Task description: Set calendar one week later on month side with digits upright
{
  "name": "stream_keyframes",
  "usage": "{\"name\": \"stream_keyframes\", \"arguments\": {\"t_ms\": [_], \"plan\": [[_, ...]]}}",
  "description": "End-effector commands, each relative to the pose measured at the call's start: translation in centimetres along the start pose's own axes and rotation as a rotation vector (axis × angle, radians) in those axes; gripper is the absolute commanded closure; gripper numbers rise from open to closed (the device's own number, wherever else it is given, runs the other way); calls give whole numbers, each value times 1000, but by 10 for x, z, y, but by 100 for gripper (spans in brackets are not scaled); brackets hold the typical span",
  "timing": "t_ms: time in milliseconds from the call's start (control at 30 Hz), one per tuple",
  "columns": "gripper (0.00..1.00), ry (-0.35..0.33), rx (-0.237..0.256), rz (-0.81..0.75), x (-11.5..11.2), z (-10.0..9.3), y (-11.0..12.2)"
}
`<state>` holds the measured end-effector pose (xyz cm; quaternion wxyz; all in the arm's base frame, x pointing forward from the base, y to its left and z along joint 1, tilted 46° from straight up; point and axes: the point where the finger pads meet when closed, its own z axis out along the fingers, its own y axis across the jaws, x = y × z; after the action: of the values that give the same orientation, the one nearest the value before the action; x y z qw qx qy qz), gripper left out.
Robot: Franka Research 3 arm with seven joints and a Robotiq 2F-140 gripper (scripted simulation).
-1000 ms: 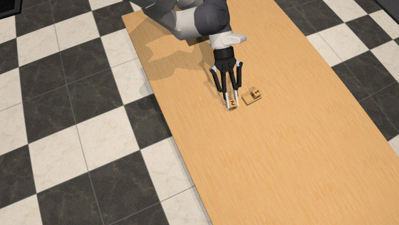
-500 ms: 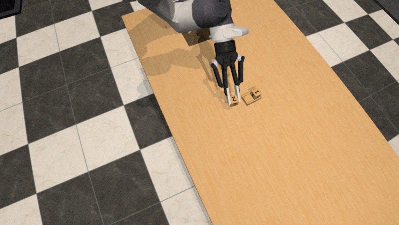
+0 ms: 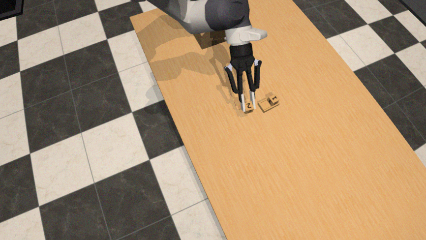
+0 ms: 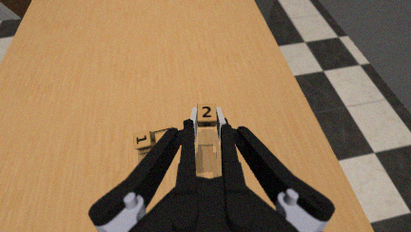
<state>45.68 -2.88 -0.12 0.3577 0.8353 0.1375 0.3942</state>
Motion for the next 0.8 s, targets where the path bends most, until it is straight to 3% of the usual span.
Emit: {"name": "stream_keyframes", "arguments": {"t_ms": [0,133,400,600,767], "plan": [[83,-113,-6,-44,-3,0,0],[83,-210,11,-37,2,-2,-4],[83,-233,9,-37,6,-1,-4],[83,-396,-6,-42,6,0,-2],[83,-456,3,-39,8,0,-4]]}}
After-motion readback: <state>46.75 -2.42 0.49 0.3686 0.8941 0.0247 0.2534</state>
